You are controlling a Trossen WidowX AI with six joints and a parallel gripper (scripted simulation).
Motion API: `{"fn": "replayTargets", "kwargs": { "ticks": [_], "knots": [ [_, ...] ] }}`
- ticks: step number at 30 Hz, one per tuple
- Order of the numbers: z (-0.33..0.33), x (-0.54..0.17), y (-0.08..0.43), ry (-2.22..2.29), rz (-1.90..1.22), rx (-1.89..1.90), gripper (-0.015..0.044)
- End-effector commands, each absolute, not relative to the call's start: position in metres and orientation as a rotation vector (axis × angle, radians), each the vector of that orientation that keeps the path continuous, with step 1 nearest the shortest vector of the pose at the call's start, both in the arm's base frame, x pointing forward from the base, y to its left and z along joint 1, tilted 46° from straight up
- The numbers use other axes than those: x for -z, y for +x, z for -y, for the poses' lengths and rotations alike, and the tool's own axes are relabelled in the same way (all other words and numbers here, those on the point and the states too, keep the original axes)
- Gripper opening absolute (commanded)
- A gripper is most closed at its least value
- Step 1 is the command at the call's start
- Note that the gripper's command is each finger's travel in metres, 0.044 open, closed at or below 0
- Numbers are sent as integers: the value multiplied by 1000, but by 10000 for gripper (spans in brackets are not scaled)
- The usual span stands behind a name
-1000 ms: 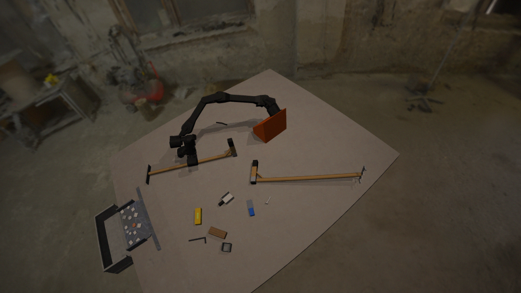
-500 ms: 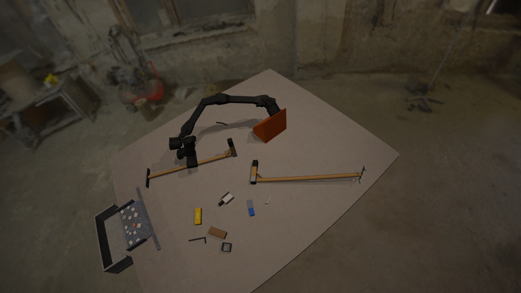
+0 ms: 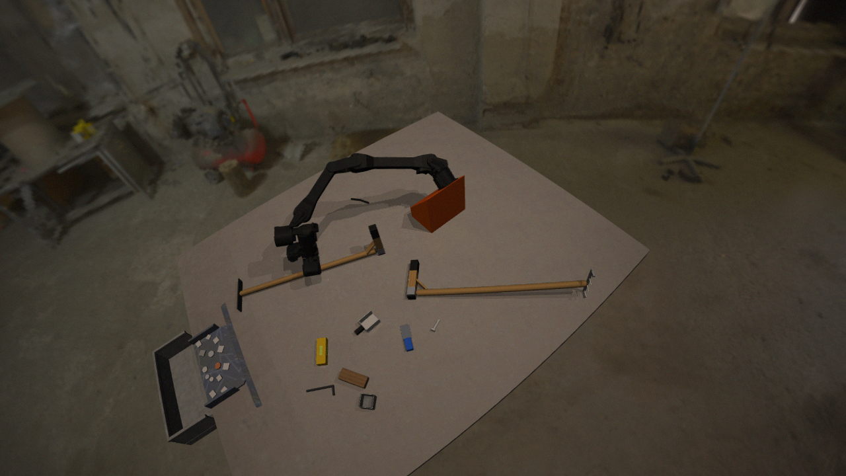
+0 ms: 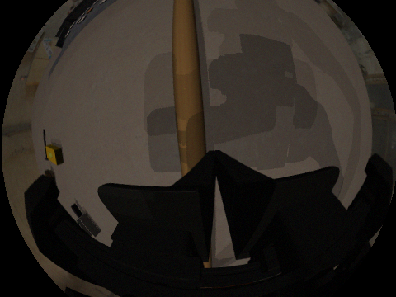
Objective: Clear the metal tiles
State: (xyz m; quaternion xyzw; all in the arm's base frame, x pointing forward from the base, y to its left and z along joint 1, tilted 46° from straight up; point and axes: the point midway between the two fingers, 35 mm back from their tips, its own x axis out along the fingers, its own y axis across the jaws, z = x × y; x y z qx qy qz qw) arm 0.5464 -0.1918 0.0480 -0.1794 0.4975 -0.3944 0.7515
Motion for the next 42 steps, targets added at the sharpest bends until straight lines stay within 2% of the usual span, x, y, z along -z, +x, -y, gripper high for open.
{"fn": "replayTargets", "kwargs": {
  "ticks": [1, 42],
  "knots": [
    [190, -36, 547, -391, -1104, 860, 0],
    [170, -34, 558, -395, -1086, 860, 0]
  ]
}}
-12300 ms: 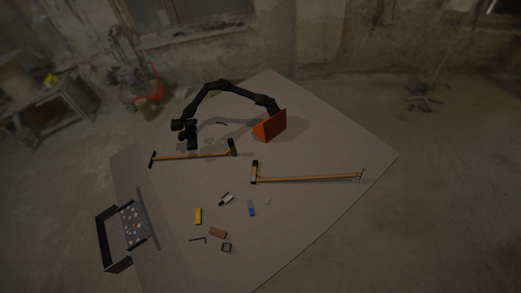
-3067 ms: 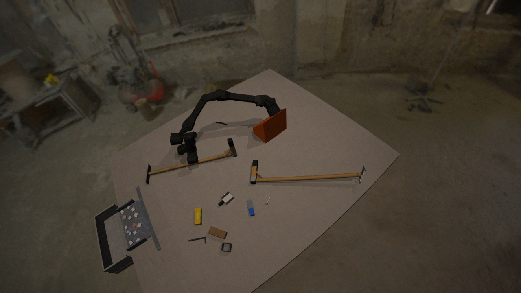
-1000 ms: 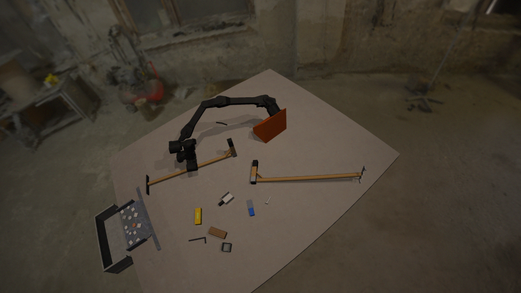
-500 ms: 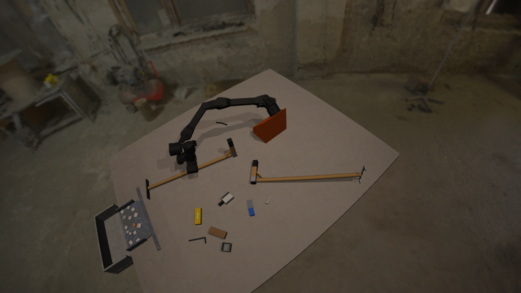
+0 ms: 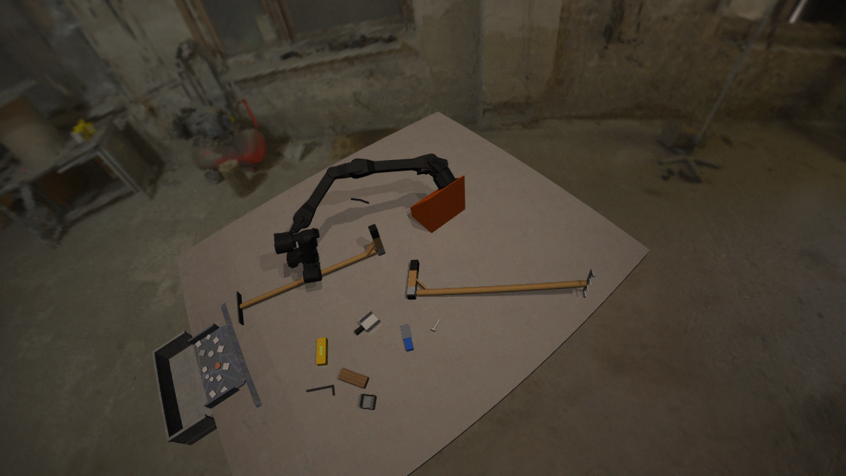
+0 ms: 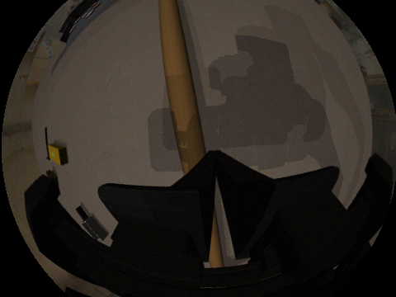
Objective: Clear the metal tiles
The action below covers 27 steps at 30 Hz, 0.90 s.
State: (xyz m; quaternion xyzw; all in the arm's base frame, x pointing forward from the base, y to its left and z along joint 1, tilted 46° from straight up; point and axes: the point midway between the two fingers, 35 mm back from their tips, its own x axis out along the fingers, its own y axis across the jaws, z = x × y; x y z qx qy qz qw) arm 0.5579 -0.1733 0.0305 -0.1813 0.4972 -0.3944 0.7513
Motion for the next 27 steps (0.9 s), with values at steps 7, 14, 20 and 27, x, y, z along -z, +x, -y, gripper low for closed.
{"fn": "replayTargets", "kwargs": {
  "ticks": [7, 14, 20, 27],
  "knots": [
    [150, -52, 558, -395, -1080, 859, 0],
    [132, -69, 557, -395, -1073, 857, 0],
    [124, -79, 552, -400, -1081, 849, 0],
    [110, -102, 536, -415, -1104, 827, 0]
  ]
}}
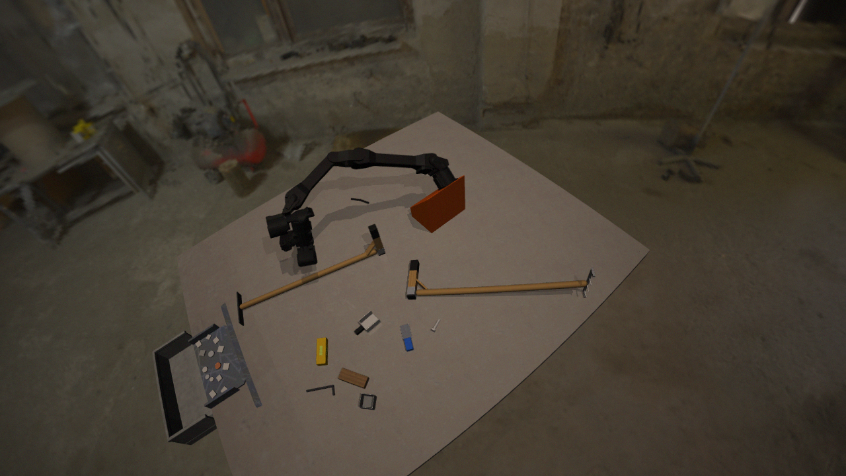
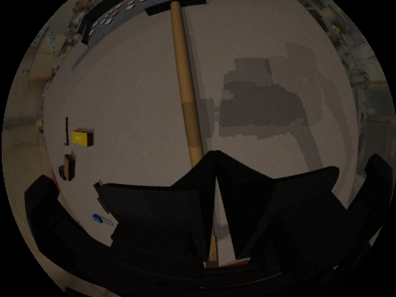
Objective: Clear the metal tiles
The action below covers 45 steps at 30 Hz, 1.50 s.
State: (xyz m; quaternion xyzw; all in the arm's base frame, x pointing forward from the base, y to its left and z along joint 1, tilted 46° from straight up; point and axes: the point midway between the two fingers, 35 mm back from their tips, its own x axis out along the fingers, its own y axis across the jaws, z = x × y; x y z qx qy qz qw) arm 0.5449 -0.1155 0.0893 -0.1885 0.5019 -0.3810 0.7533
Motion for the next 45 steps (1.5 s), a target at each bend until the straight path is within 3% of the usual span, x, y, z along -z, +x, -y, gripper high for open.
{"fn": "replayTargets", "kwargs": {
  "ticks": [1, 17, 45],
  "knots": [
    [108, -105, 534, -417, -1107, 824, 0],
    [82, -150, 494, -451, -1150, 794, 0],
    [125, -107, 501, -446, -1153, 793, 0]
  ]
}}
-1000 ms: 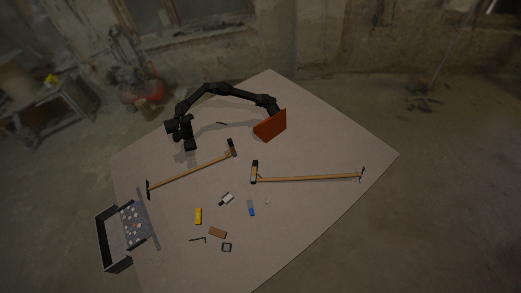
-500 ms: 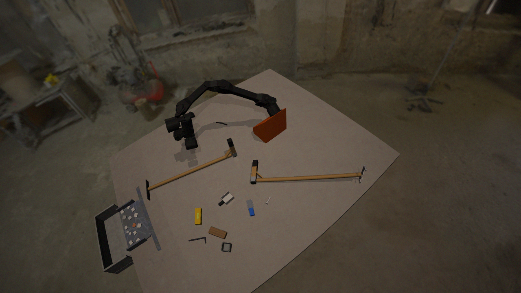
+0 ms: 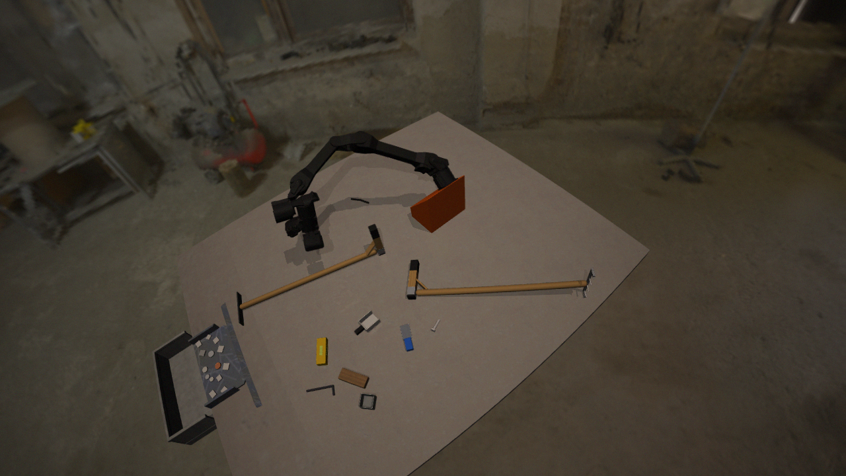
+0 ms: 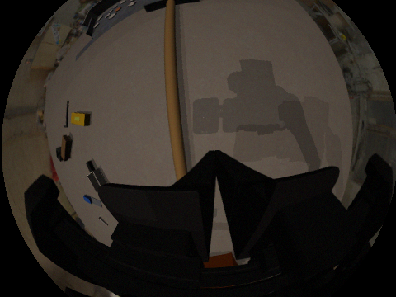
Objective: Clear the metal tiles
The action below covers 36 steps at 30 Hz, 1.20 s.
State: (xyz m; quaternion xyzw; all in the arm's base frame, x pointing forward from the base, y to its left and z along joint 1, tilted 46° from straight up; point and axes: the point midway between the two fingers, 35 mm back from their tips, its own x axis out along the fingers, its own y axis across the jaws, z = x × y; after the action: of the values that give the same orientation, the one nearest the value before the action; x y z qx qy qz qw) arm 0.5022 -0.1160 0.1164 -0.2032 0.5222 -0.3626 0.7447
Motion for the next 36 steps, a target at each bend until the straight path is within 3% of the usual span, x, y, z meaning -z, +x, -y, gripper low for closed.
{"fn": "replayTargets", "kwargs": {
  "ticks": [1, 36],
  "knots": [
    [127, -105, 502, -446, -1153, 793, 0],
    [194, -45, 492, -456, -1147, 798, 0]
  ]
}}
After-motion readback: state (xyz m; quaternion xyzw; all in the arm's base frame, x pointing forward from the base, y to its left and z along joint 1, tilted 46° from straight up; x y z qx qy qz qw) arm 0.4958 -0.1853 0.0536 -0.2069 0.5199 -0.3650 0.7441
